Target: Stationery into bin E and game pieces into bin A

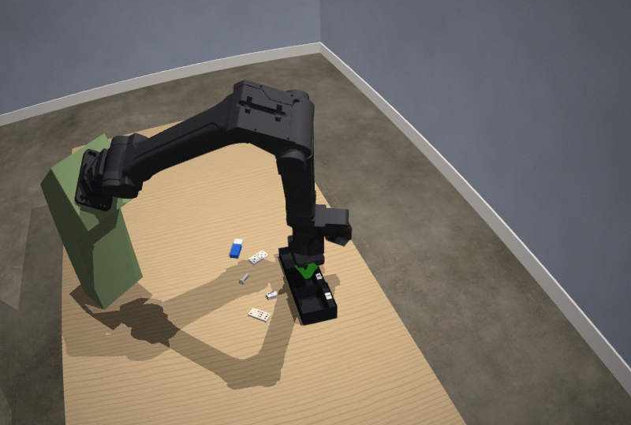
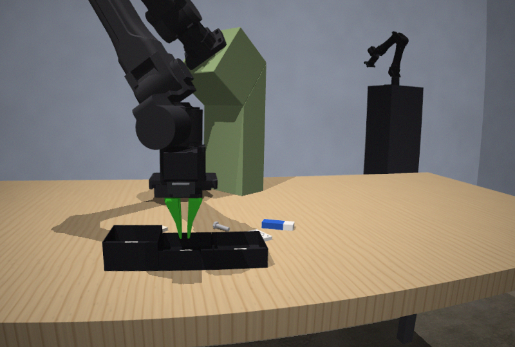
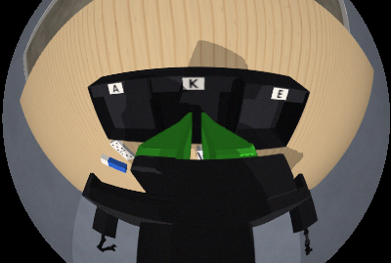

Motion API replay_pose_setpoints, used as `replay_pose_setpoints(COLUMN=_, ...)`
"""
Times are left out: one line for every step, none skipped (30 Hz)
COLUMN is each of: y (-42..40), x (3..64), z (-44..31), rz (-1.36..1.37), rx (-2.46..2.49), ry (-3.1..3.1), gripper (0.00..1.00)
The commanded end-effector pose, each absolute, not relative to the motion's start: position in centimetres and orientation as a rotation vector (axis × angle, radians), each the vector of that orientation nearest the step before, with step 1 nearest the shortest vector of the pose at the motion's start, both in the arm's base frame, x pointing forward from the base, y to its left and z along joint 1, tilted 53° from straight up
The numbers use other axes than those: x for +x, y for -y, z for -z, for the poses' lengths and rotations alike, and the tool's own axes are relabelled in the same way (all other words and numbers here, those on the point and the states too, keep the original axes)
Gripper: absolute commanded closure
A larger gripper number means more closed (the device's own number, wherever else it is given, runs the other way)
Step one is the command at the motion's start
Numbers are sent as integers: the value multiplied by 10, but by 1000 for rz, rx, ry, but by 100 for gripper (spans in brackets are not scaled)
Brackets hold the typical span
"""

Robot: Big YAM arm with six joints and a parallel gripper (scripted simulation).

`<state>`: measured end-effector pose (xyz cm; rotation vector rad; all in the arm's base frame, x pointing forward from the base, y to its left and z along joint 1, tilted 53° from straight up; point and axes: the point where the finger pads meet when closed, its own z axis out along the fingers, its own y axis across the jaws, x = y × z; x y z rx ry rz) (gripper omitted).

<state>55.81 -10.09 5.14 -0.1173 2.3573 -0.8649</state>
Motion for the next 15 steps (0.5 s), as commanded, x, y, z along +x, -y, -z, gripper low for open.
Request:
replay_pose_setpoints(y=84, x=556, z=-65, rz=845, rx=-126, ry=-2339, gripper=90)
replay_pose_setpoints(y=83, x=557, z=-67, rz=844, rx=-125, ry=-2336, gripper=90)
replay_pose_setpoints(y=83, x=559, z=-69, rz=843, rx=-123, ry=-2331, gripper=90)
replay_pose_setpoints(y=81, x=554, z=-68, rz=845, rx=-126, ry=-2338, gripper=90)
replay_pose_setpoints(y=79, x=551, z=-70, rz=845, rx=-126, ry=-2338, gripper=90)
replay_pose_setpoints(y=77, x=549, z=-73, rz=845, rx=-126, ry=-2338, gripper=90)
replay_pose_setpoints(y=74, x=546, z=-75, rz=845, rx=-125, ry=-2338, gripper=90)
replay_pose_setpoints(y=72, x=544, z=-77, rz=845, rx=-125, ry=-2338, gripper=90)
replay_pose_setpoints(y=70, x=542, z=-80, rz=845, rx=-125, ry=-2338, gripper=90)
replay_pose_setpoints(y=68, x=539, z=-82, rz=845, rx=-125, ry=-2339, gripper=90)
replay_pose_setpoints(y=68, x=539, z=-82, rz=845, rx=-125, ry=-2339, gripper=90)
replay_pose_setpoints(y=68, x=539, z=-82, rz=845, rx=-125, ry=-2339, gripper=90)
replay_pose_setpoints(y=67, x=543, z=-87, rz=843, rx=-120, ry=-2329, gripper=90)
replay_pose_setpoints(y=70, x=541, z=-70, rz=852, rx=-128, ry=-2361, gripper=90)
replay_pose_setpoints(y=78, x=538, z=-67, rz=858, rx=-114, ry=-2370, gripper=90)
